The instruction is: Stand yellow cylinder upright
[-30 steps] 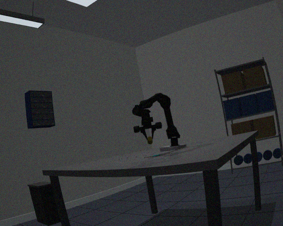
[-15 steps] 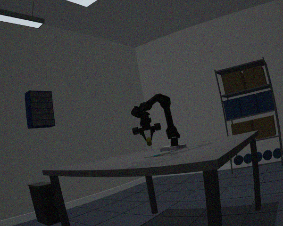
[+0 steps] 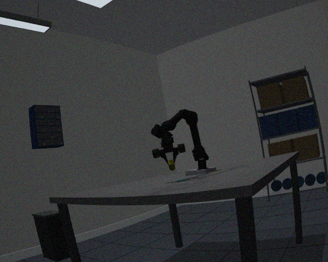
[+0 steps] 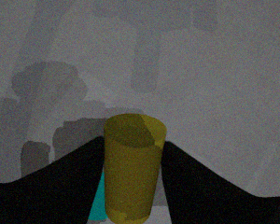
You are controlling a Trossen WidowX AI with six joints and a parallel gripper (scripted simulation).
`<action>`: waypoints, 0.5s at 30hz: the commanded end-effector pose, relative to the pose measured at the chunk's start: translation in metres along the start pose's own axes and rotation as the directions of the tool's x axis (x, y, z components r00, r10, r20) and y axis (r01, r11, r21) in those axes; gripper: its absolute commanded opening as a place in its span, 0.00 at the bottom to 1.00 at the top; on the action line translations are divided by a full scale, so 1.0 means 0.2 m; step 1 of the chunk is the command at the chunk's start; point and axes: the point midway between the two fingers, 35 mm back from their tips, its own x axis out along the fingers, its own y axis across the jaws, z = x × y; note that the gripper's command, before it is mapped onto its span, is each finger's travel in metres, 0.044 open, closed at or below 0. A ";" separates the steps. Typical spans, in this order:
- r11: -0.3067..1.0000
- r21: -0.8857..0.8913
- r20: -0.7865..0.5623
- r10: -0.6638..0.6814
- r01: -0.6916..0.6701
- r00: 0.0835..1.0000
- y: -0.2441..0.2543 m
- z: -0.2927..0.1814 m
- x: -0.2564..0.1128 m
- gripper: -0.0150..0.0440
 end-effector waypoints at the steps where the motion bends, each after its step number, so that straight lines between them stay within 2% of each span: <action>1: 1.000 0.013 0.028 0.003 -0.004 1.000 -0.01 0.00 0.00 0.43; 15: 0.999 0.035 0.124 0.004 -0.008 0.992 -0.04 0.01 0.02 0.43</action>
